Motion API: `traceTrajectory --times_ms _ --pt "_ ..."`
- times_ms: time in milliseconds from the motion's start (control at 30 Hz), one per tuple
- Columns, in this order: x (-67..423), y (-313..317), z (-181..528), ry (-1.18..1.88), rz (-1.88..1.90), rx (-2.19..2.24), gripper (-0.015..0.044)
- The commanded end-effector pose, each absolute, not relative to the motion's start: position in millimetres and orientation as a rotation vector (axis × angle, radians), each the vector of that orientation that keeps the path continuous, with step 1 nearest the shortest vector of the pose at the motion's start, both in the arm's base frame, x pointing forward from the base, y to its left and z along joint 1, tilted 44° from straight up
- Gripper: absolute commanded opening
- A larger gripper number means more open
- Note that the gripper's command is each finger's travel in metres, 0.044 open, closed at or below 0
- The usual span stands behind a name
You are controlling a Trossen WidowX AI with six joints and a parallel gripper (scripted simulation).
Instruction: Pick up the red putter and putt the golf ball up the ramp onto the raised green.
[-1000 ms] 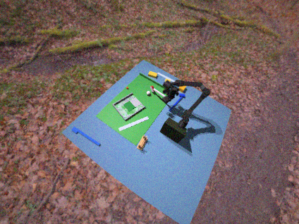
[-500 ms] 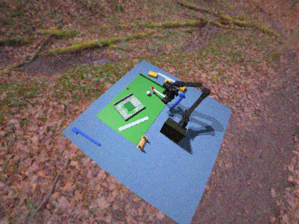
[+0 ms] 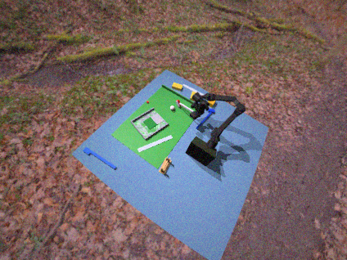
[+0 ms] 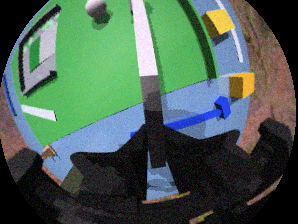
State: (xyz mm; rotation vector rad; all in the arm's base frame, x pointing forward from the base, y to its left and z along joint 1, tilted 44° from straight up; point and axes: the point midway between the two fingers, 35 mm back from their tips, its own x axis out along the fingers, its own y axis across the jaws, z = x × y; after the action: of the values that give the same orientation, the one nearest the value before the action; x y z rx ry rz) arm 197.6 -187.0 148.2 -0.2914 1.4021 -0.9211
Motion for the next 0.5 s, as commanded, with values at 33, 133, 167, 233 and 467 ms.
traceTrajectory --times_ms 33,133,167,233,467 --pt "197.6 -188.8 152.5 1.391 -0.923 -0.289 0.0000" --pt "197.3 -187.6 149.0 1.402 -0.920 -0.292 0.0000" --pt "198.6 -186.5 147.6 1.402 -0.919 -0.291 0.0000" --pt "208.2 -177.6 136.6 1.402 -0.914 -0.284 0.0000" --pt "243.5 -121.5 78.4 1.399 -0.910 -0.275 0.0000"
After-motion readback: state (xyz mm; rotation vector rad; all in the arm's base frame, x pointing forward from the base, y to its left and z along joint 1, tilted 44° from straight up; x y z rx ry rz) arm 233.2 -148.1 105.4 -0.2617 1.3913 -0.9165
